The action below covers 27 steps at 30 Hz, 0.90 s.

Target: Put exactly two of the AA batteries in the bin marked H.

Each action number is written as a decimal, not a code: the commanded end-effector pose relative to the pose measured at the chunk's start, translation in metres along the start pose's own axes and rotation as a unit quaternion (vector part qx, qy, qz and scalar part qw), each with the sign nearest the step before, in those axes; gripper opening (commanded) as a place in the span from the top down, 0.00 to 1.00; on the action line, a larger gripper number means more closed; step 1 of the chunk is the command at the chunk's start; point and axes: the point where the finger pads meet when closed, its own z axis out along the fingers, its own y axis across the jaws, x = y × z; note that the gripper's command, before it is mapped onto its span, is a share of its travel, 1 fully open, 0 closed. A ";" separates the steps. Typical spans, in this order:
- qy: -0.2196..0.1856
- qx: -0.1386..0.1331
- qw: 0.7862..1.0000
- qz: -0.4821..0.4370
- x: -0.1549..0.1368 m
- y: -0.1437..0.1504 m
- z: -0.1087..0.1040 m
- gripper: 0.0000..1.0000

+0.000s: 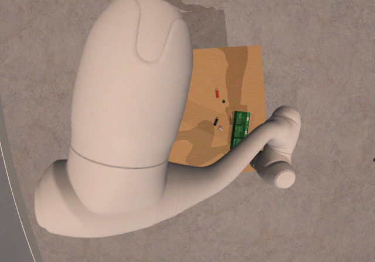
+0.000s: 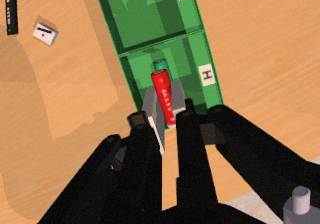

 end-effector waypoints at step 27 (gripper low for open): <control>0.003 0.001 1.000 -0.002 0.001 0.000 0.035 0.95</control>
